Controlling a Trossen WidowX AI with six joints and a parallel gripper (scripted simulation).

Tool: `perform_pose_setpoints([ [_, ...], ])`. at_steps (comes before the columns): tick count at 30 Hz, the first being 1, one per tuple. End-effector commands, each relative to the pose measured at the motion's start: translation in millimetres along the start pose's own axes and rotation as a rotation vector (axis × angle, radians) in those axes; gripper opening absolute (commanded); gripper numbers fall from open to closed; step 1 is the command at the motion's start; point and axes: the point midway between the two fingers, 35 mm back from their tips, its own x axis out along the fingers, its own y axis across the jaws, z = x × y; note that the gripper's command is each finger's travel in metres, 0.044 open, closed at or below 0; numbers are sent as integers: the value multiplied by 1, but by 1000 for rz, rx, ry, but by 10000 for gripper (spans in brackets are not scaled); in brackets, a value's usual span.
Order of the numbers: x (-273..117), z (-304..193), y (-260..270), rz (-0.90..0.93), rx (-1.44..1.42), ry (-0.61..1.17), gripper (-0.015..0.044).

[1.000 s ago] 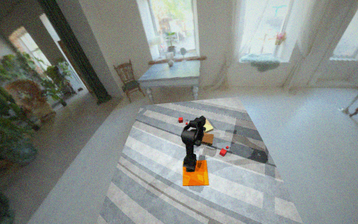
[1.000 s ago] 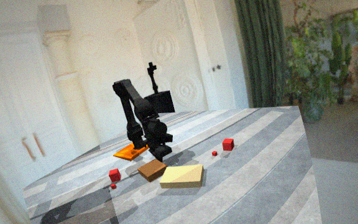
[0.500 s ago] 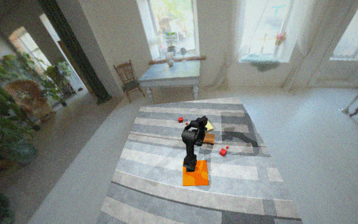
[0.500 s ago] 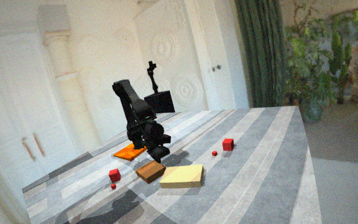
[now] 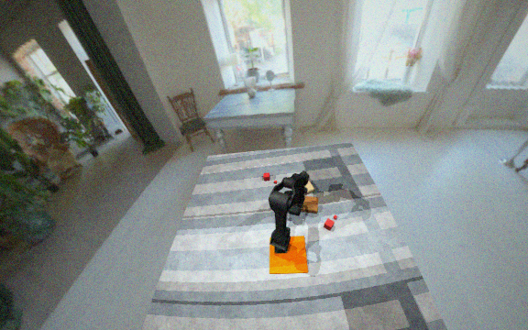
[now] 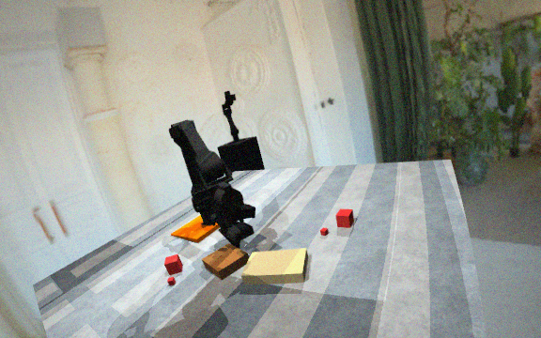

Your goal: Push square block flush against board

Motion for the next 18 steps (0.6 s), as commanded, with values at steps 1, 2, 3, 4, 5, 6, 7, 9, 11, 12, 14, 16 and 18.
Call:
perform_pose_setpoints([
  [1, 0, -5, 0, 2, 1, 7, 0],
  [2, 0, -6, -1, 2, 1, 7, 0],
  [3, 0, -6, -1, 2, 1, 8, 0],
  [4, 0, -7, -1, 2, 1, 8, 0],
  [5, 0, -8, -1, 2, 1, 8, 0],
  [6, 0, -9, -1, 2, 1, 8, 0],
  [7, 0, -9, -1, 2, 1, 8, 0],
  [9, 0, -11, -2, 2, 1, 8, 0],
  [11, 0, -12, -2, 2, 1, 8, 0],
  [12, 0, -13, -2, 2, 1, 8, 0],
  [14, 0, -14, -2, 2, 1, 8, 0],
  [16, 0, -16, -3, 2, 1, 8, 0],
  [18, 0, -17, -3, 2, 1, 9, 0],
])
